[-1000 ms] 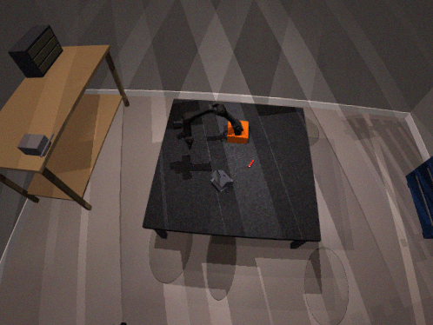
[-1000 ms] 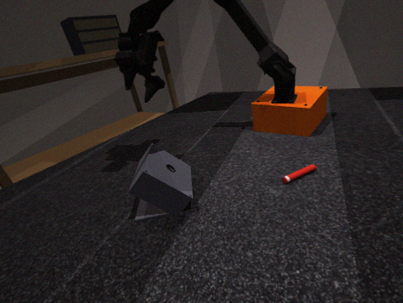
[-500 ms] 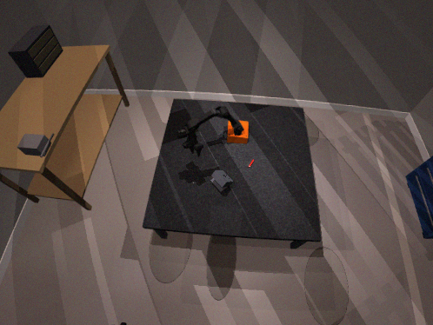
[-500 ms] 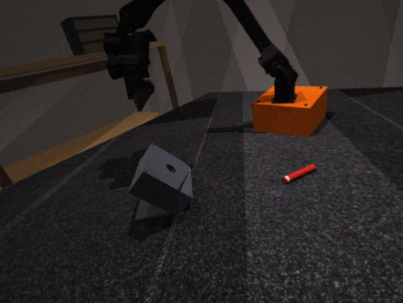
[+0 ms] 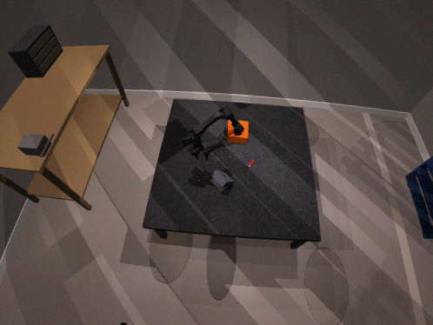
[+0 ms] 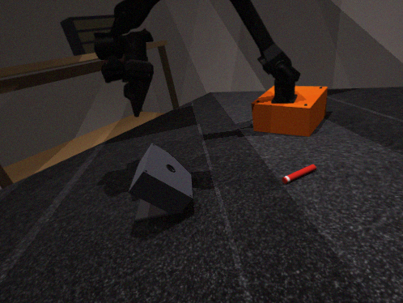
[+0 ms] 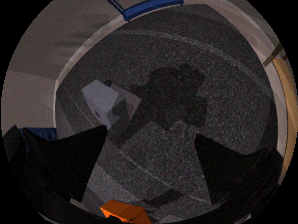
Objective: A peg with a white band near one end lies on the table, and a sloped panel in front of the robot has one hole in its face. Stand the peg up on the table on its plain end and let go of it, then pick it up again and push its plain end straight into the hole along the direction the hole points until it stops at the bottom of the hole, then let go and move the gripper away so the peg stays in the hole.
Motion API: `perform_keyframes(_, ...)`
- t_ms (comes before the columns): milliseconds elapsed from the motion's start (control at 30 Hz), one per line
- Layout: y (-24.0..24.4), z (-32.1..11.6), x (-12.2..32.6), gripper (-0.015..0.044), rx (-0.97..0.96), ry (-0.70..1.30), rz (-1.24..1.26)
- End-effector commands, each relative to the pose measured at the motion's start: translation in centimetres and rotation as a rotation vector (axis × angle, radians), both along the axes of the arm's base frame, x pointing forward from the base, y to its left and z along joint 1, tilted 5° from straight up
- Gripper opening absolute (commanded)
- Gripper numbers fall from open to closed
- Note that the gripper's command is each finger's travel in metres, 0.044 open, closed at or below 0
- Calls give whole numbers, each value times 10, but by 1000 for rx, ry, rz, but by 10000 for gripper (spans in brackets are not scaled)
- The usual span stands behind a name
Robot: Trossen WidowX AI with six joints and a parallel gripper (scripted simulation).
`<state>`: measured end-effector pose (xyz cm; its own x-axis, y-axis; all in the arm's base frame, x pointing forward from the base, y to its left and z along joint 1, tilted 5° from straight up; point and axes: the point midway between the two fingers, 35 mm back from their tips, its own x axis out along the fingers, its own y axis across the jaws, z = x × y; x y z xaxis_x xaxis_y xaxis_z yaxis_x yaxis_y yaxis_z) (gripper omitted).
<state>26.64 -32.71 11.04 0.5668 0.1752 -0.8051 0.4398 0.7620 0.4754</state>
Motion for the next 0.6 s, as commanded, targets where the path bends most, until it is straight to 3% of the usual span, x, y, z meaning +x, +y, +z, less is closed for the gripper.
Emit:
perform_keyframes(0,13,0,10,440,-59,2,102)
perform_keyframes(567,79,-6,52,440,-277,-4,566)
